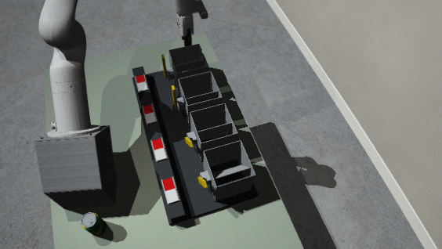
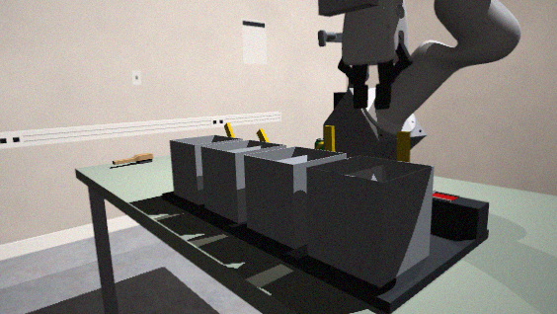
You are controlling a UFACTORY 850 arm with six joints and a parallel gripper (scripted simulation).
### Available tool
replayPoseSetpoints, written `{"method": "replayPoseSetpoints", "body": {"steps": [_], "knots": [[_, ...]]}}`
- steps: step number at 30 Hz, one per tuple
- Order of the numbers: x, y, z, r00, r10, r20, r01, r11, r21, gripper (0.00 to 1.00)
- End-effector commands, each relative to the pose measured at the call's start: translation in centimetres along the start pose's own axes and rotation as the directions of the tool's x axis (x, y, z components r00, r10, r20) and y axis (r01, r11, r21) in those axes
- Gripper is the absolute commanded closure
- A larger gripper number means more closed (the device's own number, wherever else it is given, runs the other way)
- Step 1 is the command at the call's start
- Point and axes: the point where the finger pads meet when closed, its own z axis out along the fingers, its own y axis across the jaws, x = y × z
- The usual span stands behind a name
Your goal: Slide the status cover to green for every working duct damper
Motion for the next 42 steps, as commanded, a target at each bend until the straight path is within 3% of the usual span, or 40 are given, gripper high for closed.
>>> {"method": "replayPoseSetpoints", "body": {"steps": [1,17,18,42], "knots": [[0.07,-0.02,-0.06,1.000,-0.001,-0.002,0.001,1.000,0.000,0.61],[0.07,-0.02,-0.06,1.000,-0.001,-0.002,0.001,1.000,0.000,0.61],[0.07,-0.02,-0.06,1.000,-0.001,-0.002,0.001,1.000,0.000,1.00],[0.07,-0.02,-0.06,1.000,-0.001,-0.002,0.001,1.000,0.000,1.00]]}}
